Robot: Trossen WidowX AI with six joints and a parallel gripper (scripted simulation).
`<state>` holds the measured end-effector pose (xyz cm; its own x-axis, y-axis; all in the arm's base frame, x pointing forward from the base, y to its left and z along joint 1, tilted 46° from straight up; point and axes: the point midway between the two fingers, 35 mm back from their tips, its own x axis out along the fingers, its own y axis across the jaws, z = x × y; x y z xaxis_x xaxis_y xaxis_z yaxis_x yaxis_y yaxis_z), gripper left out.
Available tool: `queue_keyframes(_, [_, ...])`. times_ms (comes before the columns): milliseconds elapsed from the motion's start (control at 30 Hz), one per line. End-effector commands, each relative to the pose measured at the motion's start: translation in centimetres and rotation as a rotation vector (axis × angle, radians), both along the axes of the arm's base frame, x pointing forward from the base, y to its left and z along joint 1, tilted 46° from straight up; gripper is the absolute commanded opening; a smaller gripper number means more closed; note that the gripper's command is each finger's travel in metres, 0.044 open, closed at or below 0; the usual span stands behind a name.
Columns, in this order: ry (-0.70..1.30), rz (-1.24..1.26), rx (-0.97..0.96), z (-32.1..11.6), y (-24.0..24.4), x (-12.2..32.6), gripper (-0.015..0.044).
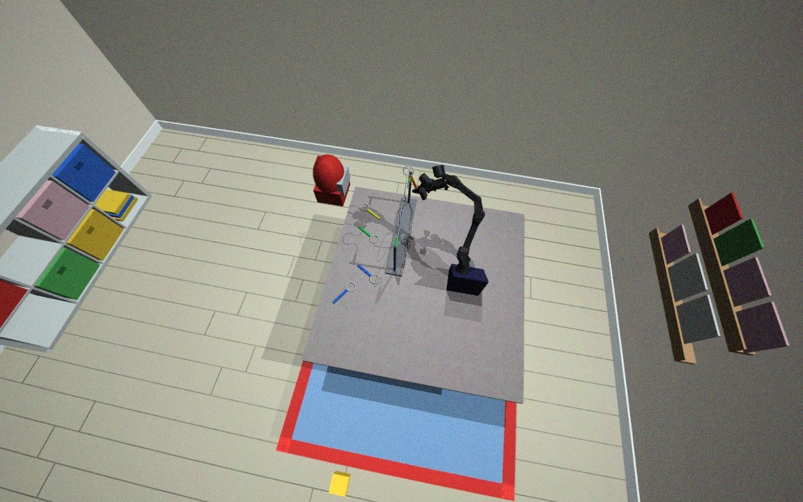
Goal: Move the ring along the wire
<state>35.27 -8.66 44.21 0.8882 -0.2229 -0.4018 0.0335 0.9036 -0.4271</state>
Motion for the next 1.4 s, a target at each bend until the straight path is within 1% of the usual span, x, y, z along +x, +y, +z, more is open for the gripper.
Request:
queue_keyframes(0, [-0.001,-0.005,-0.062,0.0,-0.2,0.0,-0.0150])
queue_keyframes(1367, [-0.050,-0.031,-0.586,1.0,-1.5,0.1,-0.0150])
